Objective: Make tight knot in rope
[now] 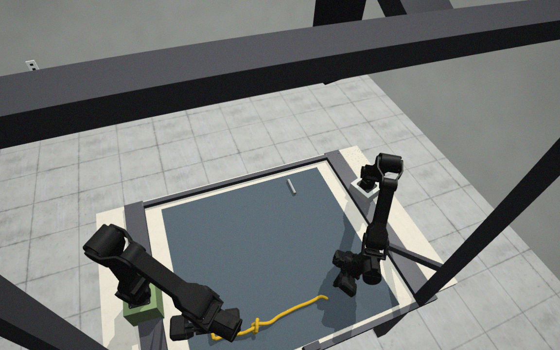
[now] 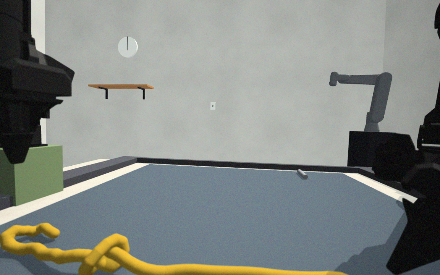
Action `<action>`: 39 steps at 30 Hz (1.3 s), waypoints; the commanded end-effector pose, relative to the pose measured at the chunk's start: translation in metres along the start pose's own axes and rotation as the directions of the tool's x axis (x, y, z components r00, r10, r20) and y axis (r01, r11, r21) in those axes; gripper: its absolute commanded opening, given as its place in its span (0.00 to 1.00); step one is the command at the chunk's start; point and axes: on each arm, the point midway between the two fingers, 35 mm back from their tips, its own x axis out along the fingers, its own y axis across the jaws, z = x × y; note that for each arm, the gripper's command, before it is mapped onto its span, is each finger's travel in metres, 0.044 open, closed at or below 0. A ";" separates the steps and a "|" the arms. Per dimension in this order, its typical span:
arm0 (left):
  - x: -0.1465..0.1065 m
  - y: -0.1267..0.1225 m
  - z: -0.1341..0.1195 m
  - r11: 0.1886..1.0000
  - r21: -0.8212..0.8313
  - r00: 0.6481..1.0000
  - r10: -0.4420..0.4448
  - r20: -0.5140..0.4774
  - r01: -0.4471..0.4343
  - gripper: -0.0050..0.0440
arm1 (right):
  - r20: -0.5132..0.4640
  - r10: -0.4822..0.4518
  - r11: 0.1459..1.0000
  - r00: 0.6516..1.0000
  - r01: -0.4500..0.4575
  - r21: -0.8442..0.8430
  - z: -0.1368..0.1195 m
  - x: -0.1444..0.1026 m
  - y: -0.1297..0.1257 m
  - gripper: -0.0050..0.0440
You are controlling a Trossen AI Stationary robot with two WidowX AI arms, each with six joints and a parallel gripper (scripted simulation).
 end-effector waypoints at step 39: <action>-0.033 -0.004 -0.003 1.000 0.002 0.999 -0.028 -0.021 0.028 0.31 | -0.004 0.019 1.000 1.000 -0.019 0.013 0.002 -0.005 0.007 0.31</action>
